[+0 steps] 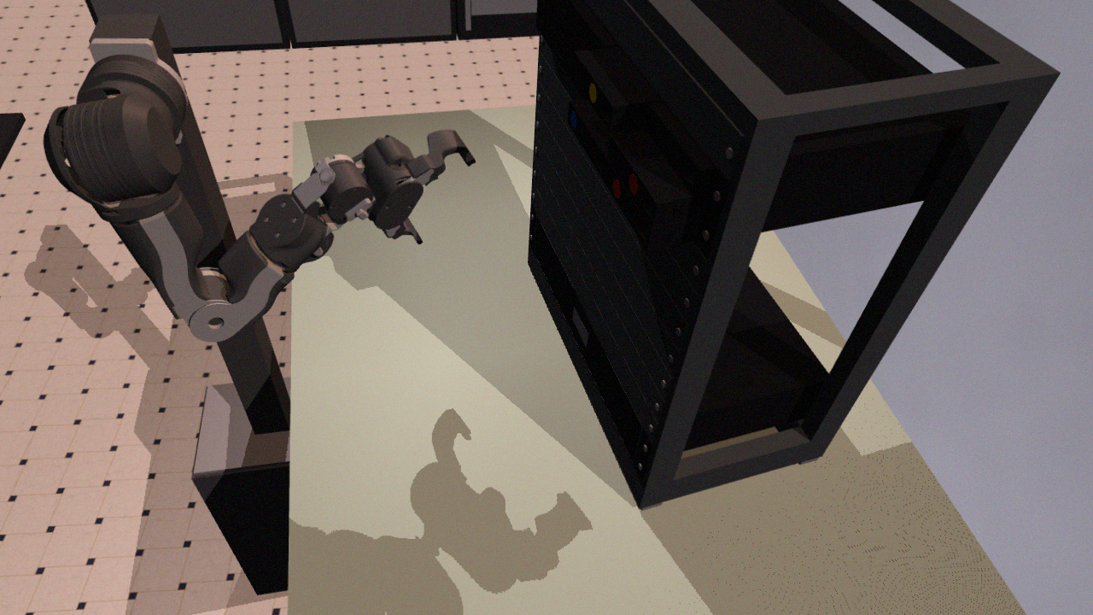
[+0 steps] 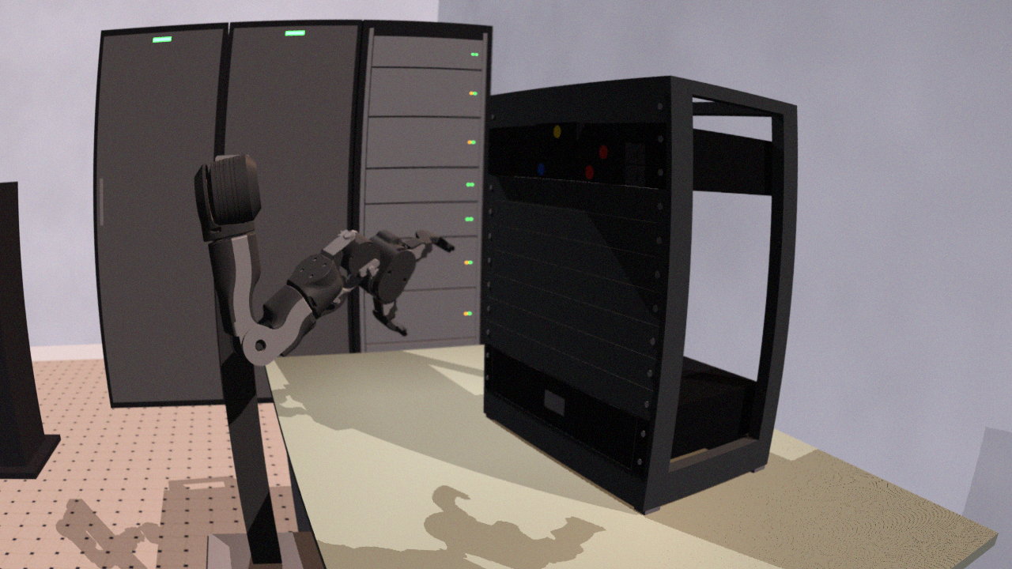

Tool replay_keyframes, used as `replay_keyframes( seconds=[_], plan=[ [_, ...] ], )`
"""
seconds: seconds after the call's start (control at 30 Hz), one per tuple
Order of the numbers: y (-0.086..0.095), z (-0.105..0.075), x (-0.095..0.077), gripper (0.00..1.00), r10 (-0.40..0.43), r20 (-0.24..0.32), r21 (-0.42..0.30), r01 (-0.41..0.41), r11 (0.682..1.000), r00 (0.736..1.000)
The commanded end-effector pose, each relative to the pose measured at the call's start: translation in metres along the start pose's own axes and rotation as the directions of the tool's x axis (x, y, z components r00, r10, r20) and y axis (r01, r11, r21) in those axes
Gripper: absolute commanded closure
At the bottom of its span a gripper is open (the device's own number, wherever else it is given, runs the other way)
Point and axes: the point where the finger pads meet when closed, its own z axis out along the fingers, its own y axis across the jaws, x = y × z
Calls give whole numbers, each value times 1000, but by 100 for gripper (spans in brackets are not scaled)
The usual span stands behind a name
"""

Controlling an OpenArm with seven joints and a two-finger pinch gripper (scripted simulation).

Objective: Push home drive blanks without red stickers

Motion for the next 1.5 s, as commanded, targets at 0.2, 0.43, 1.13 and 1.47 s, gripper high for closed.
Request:
replay_keyframes(
  seconds=[0.2, 0.43, 1.13, 1.47],
  plan=[
    [3, -8, -21, 0, 22, 29, -16, -21, 1000, 999],
    [6, -20, -53, 0, 52, 76, -31, -50, 998, 996],
    [85, -155, -182, 0, 70, 288, -265, 9, 964, 955],
    [142, -223, -182, 0, -18, 333, -380, 152, 913, 943]
  ],
)
